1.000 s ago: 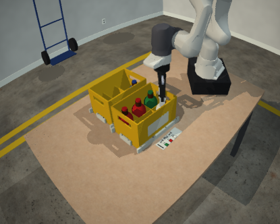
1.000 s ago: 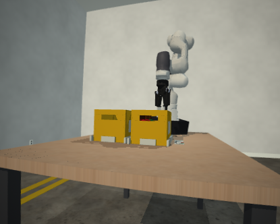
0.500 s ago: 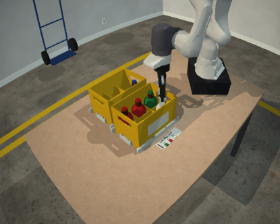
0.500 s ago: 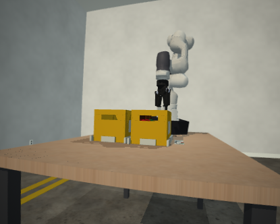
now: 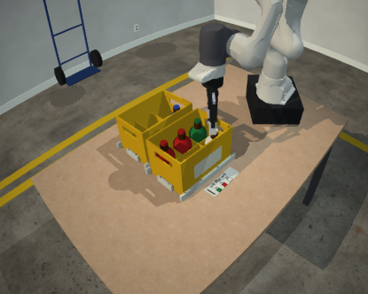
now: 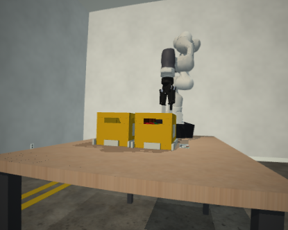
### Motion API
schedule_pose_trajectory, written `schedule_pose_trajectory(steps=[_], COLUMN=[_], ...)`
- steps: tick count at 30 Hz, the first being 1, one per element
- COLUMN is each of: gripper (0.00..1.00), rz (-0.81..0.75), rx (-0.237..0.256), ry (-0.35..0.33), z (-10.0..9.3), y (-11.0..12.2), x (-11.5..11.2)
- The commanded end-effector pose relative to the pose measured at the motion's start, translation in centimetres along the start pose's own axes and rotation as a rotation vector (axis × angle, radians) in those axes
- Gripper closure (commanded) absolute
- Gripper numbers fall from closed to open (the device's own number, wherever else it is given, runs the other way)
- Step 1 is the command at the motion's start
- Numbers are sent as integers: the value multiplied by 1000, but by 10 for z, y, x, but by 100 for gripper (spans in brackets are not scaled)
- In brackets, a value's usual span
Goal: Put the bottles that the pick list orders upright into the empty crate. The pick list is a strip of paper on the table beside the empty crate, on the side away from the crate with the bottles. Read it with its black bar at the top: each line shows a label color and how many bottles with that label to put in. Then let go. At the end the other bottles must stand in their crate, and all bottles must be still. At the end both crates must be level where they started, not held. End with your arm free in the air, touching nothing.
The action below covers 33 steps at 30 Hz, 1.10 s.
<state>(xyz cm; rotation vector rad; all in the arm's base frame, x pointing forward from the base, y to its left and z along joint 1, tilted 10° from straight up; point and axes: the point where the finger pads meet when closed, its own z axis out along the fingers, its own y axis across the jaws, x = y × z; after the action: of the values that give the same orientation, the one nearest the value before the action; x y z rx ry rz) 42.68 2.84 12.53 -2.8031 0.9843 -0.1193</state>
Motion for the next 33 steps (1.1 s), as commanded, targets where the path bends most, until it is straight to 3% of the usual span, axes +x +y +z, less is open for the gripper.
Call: schedule_pose_trajectory(steps=[1,21,33], gripper=[62,62,62], rz=[4,4,4], rx=[-6,-6,-6], ry=[-13,-13,-13], z=[-9,-57,-57], y=[2,2,2], x=[-3,-2,-2])
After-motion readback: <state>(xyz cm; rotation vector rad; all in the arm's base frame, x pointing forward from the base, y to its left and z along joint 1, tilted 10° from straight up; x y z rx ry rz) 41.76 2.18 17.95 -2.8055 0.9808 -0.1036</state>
